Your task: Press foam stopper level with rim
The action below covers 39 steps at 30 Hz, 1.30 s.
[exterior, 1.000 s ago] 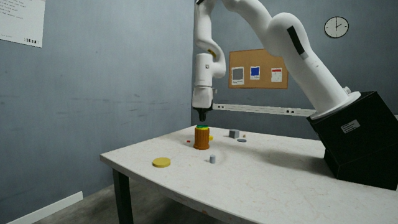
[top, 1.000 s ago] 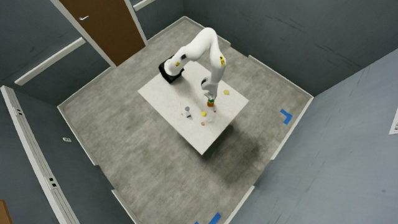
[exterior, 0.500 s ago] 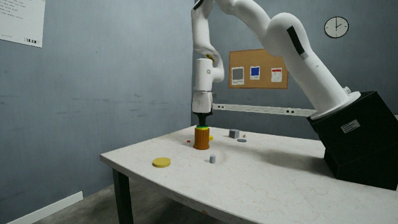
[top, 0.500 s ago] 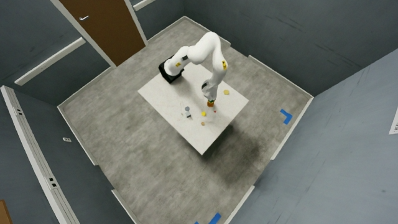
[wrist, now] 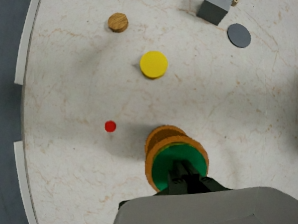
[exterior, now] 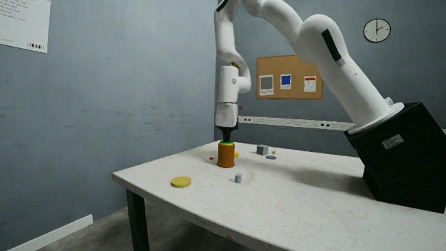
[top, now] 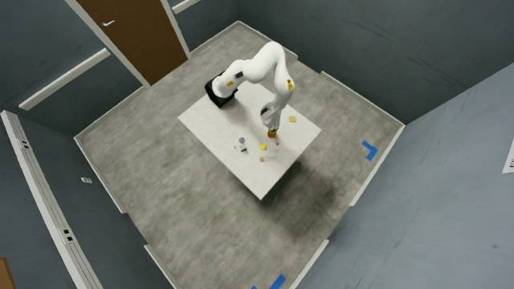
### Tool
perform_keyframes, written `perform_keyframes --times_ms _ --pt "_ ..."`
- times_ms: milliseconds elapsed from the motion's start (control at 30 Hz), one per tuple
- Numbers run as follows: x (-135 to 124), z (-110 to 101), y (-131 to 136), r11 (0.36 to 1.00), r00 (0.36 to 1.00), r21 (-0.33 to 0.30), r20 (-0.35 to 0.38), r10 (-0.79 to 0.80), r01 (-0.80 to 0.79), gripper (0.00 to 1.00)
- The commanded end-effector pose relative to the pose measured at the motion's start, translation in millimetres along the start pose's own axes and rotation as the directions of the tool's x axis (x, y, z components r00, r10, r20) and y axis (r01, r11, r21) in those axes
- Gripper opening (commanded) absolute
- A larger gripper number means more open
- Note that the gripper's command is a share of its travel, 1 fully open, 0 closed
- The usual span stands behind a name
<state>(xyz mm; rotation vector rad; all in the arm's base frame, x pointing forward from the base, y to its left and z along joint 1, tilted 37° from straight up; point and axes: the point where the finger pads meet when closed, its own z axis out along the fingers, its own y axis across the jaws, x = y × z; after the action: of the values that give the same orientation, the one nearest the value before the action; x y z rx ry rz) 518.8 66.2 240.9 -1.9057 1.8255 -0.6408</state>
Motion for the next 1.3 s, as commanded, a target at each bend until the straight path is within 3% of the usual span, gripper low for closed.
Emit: perform_keyframes --times_ms 0,1267 --pt "0 1 -1 1.0 1.0 0.001 0.0 0.0 0.0 0.0" --pt "0 15 -1 1.0 1.0 0.001 0.0 0.0 0.0 0.0"
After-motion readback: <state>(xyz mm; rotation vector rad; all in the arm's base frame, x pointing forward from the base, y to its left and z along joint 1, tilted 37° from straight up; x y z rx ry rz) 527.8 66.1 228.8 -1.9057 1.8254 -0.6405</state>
